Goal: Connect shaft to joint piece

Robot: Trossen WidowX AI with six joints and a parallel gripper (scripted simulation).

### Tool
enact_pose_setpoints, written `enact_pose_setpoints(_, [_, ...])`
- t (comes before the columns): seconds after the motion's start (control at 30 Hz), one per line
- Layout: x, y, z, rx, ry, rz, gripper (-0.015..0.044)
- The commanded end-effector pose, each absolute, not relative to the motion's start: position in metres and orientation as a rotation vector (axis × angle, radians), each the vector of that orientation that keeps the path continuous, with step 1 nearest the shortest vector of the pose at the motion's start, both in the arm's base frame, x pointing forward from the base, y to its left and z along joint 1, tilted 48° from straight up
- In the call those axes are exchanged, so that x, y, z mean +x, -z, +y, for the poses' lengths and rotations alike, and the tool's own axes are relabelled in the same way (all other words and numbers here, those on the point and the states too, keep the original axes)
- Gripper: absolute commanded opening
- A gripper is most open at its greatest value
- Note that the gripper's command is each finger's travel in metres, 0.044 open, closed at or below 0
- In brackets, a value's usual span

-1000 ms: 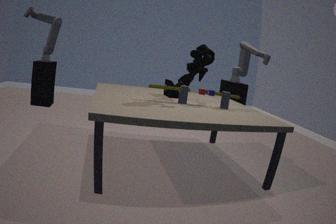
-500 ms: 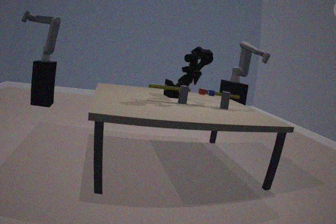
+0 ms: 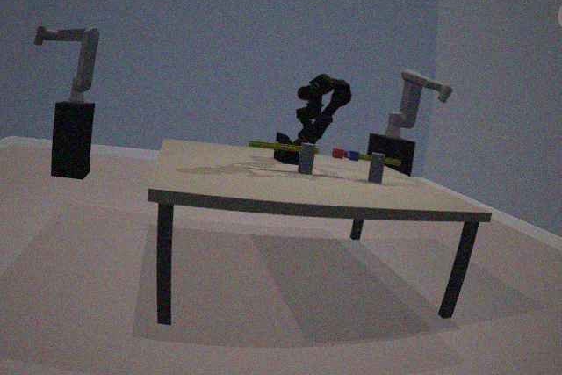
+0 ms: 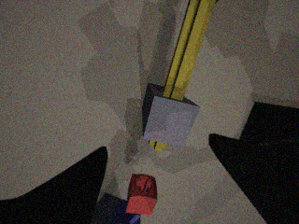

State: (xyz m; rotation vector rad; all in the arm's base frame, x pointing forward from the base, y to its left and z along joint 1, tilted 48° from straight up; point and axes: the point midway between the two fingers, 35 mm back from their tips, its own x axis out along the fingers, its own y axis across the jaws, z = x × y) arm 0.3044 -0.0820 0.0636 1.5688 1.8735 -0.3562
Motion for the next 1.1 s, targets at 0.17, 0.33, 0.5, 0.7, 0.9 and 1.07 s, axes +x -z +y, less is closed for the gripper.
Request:
enact_pose_setpoints(0.17, [0.310,-0.033,-0.122,1.341,0.092,1.822,0.0440])
enact_pose_setpoints(0.33, [0.310,-0.014,-0.143,1.209,-0.051,1.787,0.0440])
enact_pose_setpoints(0.5, [0.309,0.004,-0.163,1.080,-0.192,1.744,0.0440])
enact_pose_setpoints(0.7, [0.304,0.027,-0.187,0.922,-0.356,1.685,0.0440])
enact_pose_setpoints(0.9, [0.297,0.051,-0.210,0.762,-0.512,1.617,0.0440])
enact_pose_setpoints(1.07, [0.289,0.071,-0.226,0.634,-0.634,1.556,0.0440])
